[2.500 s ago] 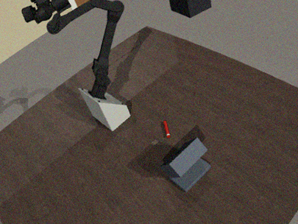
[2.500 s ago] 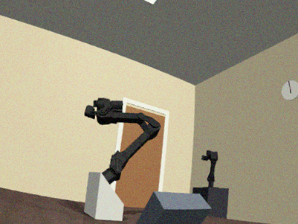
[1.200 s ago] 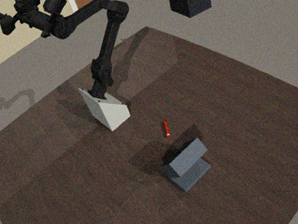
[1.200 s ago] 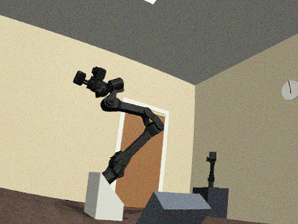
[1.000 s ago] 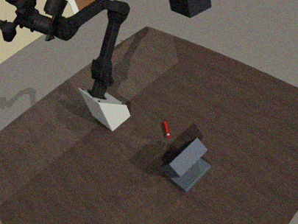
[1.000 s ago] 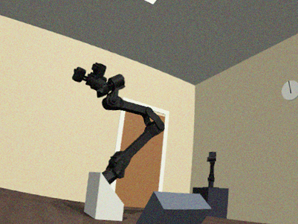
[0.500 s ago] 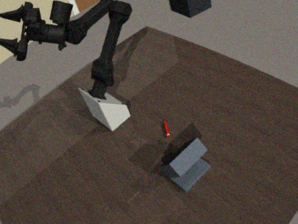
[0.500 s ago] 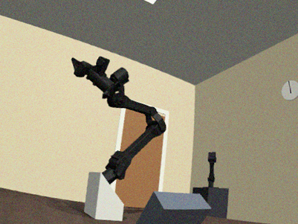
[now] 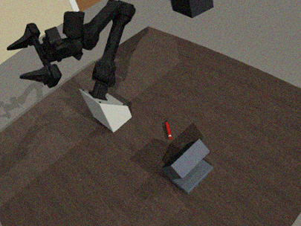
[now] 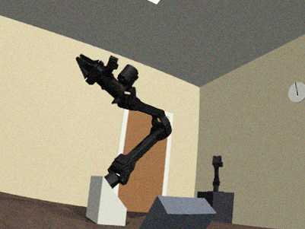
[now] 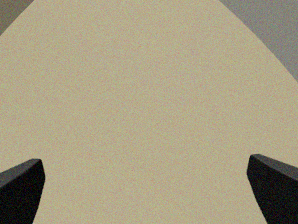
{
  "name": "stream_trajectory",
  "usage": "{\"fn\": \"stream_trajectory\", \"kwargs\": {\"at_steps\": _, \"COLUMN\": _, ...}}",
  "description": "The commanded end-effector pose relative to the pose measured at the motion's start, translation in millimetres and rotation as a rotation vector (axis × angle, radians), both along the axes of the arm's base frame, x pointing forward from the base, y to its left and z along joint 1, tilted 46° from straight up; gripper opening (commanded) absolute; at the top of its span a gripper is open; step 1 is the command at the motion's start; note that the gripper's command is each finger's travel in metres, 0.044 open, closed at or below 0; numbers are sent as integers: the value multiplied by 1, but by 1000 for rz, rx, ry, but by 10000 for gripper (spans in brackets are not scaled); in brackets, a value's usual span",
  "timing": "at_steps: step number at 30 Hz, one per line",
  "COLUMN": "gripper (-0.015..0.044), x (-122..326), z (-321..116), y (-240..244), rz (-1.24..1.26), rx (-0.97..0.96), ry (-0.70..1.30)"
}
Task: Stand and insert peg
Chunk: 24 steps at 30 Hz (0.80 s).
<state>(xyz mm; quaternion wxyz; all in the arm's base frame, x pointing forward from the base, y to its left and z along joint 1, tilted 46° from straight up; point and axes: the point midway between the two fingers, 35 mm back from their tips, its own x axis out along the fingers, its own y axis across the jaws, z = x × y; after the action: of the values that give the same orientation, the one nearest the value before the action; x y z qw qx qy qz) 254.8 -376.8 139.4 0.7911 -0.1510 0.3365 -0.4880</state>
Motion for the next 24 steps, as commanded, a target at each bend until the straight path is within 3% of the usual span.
{"fn": "stream_trajectory", "kwargs": {"at_steps": 1, "gripper": 440, "x": 26, "z": -11, "y": 19, "rz": 84, "rx": 80, "ry": -30}}
{"fn": "stream_trajectory", "kwargs": {"at_steps": 24, "gripper": 440, "x": 111, "z": -79, "y": 187, "rz": 467, "rx": 608, "ry": 9}}
